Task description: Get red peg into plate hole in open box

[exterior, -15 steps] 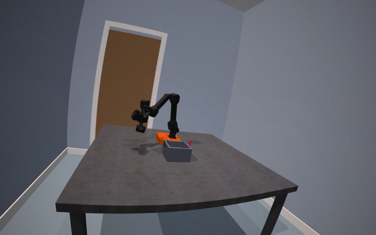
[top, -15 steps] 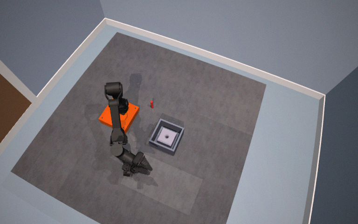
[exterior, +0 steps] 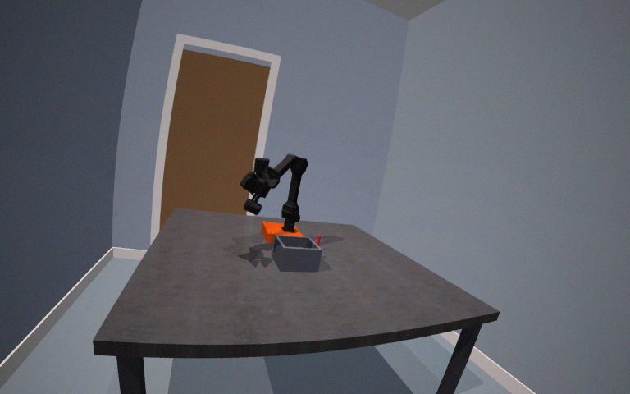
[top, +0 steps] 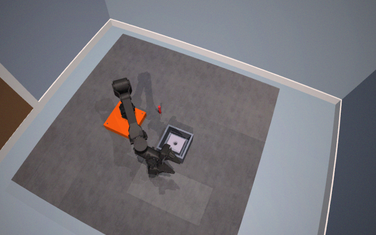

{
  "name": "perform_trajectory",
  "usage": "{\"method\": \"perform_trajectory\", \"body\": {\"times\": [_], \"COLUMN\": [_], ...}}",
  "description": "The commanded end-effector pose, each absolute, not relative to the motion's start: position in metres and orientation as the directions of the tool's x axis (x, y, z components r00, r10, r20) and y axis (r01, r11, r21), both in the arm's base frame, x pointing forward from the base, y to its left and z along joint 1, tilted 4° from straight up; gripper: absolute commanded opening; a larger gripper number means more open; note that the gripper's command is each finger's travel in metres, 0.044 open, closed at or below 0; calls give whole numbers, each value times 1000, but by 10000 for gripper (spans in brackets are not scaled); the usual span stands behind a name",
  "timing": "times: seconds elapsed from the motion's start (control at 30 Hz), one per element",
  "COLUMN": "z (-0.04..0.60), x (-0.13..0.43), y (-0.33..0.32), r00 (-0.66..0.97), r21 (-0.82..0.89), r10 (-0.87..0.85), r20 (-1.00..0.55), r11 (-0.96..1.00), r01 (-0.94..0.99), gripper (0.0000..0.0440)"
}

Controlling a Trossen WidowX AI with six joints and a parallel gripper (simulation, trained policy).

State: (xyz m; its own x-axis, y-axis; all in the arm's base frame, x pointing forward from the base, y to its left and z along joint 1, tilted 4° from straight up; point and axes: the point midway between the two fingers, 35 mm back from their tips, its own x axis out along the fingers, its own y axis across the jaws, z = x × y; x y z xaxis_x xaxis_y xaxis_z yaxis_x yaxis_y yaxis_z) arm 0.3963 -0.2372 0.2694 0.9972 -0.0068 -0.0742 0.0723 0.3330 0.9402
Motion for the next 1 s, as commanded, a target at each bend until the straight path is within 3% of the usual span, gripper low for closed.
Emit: {"method": "perform_trajectory", "body": {"times": [0.0, 0.43, 0.97], "z": [298, 319, 250], "x": [410, 413, 331], "y": [-200, -62, 65], "r00": [998, 962, 729], "r21": [917, 898, 754], "r10": [25, 155, 256], "r20": [-65, -222, -635], "r11": [395, 417, 410], "r01": [50, 140, 513], "gripper": [440, 439, 440]}}
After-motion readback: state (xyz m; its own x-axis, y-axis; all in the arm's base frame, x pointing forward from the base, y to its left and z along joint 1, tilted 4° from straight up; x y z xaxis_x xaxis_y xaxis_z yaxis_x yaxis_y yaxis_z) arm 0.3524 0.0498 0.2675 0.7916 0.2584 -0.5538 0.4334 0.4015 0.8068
